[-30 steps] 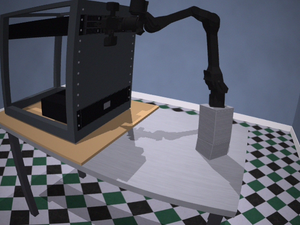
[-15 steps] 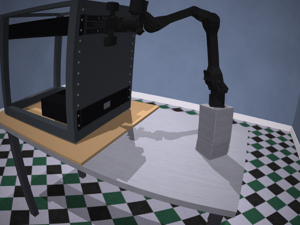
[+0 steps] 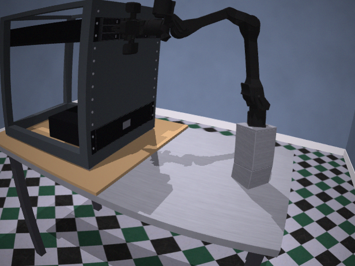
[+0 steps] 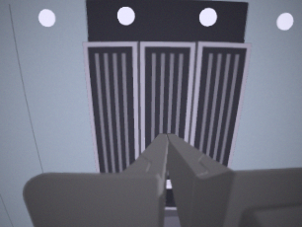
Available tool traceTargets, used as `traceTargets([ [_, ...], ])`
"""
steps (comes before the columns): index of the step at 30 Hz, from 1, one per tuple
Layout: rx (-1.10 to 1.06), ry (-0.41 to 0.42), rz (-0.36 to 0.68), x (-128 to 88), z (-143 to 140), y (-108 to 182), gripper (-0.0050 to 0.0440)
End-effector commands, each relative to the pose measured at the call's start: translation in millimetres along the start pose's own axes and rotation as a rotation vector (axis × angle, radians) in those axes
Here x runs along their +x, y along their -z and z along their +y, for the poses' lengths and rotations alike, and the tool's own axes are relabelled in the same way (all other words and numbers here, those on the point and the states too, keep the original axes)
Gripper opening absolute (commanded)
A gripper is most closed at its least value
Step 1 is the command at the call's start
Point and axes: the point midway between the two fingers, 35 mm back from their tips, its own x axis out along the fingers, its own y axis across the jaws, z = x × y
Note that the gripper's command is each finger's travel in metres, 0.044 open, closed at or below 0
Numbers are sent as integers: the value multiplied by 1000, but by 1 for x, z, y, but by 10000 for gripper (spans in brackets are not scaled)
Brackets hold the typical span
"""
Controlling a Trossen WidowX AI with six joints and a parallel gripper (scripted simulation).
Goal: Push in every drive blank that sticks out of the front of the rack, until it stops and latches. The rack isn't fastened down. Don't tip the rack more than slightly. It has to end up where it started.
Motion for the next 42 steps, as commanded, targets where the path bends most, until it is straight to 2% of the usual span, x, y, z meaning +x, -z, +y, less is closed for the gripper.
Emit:
traceTargets([
  [1,16,19,1,-5,-10,2,-50],
  [8,16,19,1,-46,-9,2,-50],
  [11,16,19,1,-55,-9,2,-50],
  [31,16,19,1,-57,-7,2,-50],
  [38,16,19,1,-63,21,4,-50],
  [42,16,19,1,-62,22,4,-50],
])
